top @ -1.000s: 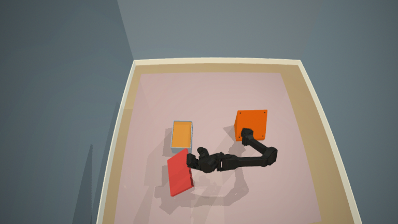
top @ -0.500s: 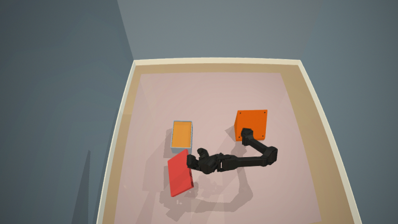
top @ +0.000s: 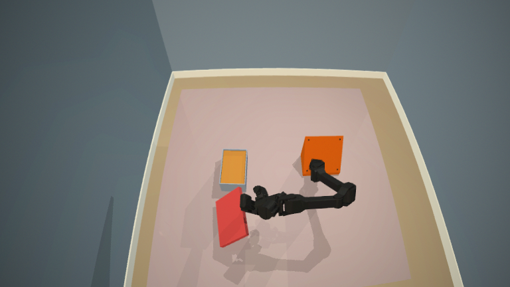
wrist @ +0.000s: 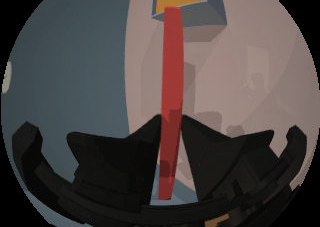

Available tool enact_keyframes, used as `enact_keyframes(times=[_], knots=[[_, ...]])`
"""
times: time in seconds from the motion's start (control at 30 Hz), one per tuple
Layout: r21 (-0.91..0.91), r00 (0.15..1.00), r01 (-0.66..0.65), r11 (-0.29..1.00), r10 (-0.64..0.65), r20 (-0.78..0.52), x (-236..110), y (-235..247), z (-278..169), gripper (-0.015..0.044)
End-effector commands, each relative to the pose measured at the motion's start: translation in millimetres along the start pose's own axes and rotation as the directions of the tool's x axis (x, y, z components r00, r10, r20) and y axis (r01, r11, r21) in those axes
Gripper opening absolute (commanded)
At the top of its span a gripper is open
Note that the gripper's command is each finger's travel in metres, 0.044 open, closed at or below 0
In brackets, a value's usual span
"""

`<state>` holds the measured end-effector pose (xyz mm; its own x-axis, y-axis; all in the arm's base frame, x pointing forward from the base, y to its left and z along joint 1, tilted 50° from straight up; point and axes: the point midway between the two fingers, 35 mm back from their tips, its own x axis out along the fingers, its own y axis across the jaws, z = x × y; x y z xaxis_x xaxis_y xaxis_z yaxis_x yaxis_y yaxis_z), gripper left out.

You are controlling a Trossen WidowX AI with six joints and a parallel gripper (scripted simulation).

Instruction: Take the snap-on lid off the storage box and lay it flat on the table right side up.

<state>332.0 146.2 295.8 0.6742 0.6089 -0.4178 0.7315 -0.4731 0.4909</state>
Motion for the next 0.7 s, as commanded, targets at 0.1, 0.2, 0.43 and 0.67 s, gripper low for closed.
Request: enact_keyframes(times=[0.1,0.2,0.43,0.67], knots=[[0.005,1.000,-0.009,1.000,0.009,0.004,3,-3,1,0.0000],[0.005,1.000,-0.010,1.000,0.010,0.004,5,-5,1,0.0000],[0.005,1.000,-0.010,1.000,0.010,0.004,8,-9,1,0.0000],[0.006,1.000,-0.010,1.000,0.010,0.003,12,-13,1,0.0000]])
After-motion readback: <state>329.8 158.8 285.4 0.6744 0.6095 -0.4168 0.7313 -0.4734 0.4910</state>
